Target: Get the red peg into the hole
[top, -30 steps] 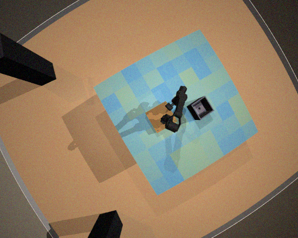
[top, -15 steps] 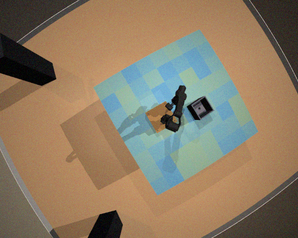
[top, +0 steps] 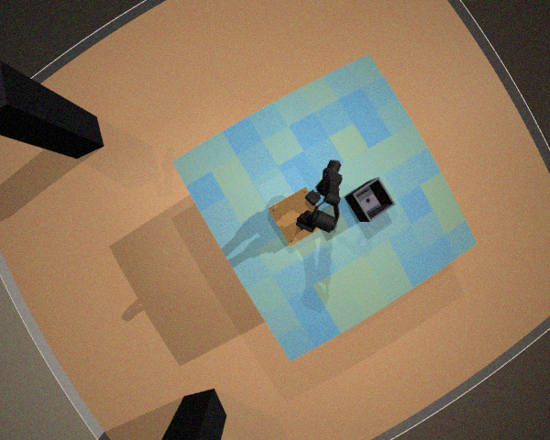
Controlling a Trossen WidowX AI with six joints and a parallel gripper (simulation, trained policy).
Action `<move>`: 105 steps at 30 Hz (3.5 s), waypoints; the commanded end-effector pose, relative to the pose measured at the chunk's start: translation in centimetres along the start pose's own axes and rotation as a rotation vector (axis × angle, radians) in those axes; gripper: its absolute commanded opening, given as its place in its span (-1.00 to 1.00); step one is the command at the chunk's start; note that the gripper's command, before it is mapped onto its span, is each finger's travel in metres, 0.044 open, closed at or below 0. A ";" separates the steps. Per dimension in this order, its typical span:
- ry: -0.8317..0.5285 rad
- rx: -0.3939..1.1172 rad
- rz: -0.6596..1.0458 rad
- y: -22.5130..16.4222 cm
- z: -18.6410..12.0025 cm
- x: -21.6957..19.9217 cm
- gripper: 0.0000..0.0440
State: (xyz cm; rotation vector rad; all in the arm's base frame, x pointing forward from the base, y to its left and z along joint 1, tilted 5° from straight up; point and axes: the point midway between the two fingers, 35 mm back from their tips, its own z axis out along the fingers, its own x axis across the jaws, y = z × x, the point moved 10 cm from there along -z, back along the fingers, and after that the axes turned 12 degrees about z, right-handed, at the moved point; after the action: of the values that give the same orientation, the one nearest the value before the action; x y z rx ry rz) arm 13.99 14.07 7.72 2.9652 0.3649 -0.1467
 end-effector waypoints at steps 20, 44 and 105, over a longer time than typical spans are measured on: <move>0.072 0.160 0.028 -2.0 -1.1 2.1 -1.00; 0.223 0.307 0.048 -2.2 -7.8 3.5 -1.00; 0.372 0.108 0.183 13.7 -16.0 9.4 -1.00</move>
State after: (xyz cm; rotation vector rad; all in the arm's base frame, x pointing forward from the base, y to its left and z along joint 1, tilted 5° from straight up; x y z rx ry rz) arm 27.28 6.08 24.50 3.1058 0.1228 0.4487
